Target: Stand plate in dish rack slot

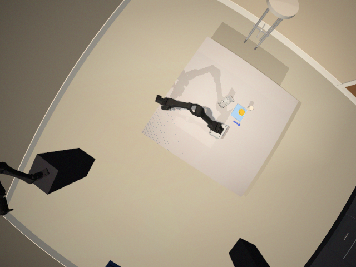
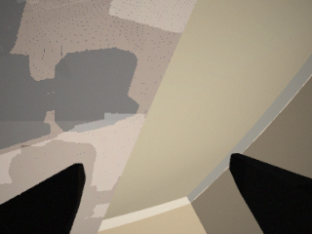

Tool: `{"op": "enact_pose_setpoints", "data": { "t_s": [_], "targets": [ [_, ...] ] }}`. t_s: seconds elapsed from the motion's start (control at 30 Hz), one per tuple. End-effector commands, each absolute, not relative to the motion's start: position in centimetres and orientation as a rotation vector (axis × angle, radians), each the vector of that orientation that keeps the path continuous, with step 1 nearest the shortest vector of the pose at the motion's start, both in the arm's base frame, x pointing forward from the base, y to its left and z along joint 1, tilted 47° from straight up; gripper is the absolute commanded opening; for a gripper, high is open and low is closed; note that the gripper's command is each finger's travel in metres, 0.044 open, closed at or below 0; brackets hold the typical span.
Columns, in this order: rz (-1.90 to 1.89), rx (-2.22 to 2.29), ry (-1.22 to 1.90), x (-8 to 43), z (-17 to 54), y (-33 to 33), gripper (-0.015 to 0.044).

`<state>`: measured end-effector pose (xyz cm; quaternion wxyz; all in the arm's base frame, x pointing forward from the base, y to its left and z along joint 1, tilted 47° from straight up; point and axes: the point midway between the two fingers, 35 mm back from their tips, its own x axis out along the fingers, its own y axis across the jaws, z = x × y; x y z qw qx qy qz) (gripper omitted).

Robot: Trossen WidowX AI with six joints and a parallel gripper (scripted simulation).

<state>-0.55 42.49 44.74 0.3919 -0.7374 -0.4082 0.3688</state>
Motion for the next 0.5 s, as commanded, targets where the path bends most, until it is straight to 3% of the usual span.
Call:
{"op": "enact_pose_setpoints", "data": {
  "t_s": [0.0, 0.47],
  "targets": [
    [0.937, -1.873, -1.035, -0.5, 44.7, 42.5, 0.0400],
    [0.973, -1.904, -0.800, 7.6, 41.3, 43.5, 0.0400]
  ]
}}
